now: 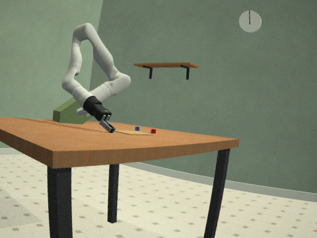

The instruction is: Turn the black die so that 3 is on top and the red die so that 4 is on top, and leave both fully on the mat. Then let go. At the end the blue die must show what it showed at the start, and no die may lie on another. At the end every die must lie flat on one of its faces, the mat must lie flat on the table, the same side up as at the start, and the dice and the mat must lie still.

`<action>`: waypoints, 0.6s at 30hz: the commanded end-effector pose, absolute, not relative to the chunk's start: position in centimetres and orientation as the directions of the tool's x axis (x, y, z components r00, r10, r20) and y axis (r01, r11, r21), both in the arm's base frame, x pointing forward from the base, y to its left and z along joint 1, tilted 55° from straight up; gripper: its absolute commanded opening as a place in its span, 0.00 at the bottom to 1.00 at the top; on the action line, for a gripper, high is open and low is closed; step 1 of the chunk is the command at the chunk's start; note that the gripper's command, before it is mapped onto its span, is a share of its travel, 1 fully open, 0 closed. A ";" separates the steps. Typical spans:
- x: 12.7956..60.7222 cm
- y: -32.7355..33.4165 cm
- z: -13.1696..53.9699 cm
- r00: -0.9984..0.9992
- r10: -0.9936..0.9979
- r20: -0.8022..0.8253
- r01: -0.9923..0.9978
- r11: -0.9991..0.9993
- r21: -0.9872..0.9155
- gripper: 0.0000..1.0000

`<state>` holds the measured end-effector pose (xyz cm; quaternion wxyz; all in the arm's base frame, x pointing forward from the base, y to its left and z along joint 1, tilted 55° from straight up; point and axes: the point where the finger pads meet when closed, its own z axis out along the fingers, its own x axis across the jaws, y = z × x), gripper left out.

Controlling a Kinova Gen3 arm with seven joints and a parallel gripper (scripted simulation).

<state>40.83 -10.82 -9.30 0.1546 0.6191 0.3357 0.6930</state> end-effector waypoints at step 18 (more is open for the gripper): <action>40.8 -10.9 -9.3 -0.185 0.631 0.753 0.200 -0.726 0.658 0.46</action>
